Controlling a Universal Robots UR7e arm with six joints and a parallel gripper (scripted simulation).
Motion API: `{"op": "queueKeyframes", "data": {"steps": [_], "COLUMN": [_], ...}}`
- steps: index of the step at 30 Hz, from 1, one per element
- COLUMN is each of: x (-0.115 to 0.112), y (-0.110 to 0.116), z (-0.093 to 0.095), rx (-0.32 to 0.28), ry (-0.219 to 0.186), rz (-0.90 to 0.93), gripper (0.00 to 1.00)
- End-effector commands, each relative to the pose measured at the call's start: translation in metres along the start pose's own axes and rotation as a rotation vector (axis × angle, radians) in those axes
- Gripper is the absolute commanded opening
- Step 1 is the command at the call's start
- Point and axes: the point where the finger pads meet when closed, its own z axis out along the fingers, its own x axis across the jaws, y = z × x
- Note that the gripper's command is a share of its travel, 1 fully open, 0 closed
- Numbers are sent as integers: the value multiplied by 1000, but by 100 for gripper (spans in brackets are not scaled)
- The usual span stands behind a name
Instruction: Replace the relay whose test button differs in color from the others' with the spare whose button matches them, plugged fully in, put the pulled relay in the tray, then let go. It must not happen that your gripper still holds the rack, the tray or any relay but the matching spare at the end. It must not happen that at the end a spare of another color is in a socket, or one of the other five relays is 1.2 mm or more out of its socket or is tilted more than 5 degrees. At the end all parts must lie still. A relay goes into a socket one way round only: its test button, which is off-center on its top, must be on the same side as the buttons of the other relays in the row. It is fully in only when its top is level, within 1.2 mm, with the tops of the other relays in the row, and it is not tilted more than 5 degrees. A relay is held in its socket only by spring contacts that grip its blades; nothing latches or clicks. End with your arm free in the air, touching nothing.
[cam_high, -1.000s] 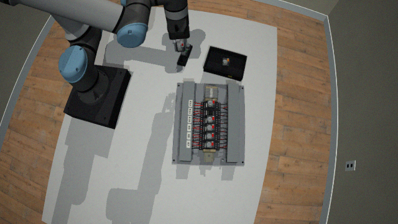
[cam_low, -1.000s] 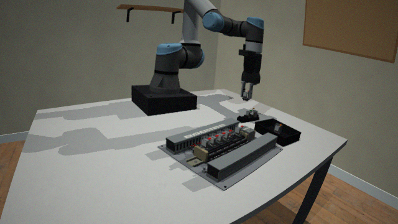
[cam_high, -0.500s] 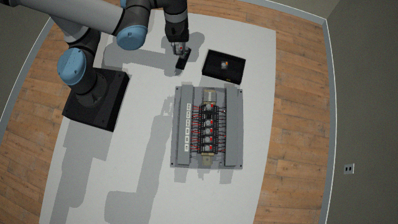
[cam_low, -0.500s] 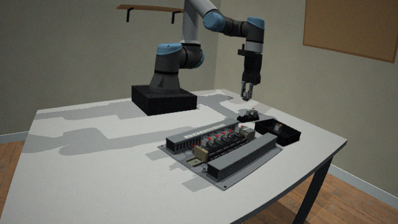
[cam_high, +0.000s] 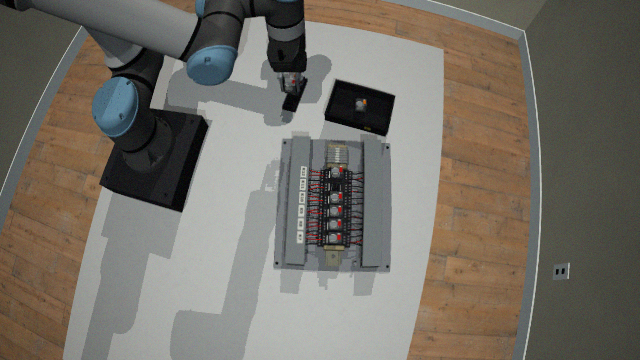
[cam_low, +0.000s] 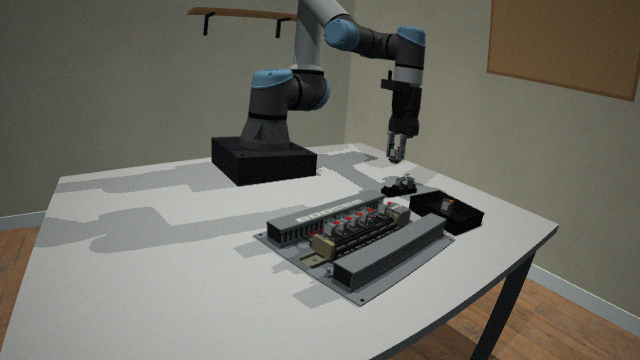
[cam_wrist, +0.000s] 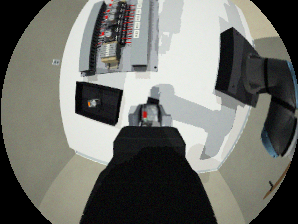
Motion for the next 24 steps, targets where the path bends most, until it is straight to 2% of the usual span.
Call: {"op": "queueKeyframes", "data": {"steps": [1, 12, 17, 24], "x": [-22, -22, -49, -49], "y": [-40, -40, -92, -92], "z": [1, 1, 2, 2], "rx": [0, 0, 0, 0], "ry": [-1, -1, -2, -2], "rz": [2, 2, 2, 2], "gripper": [0, 0, 0, 0]}}
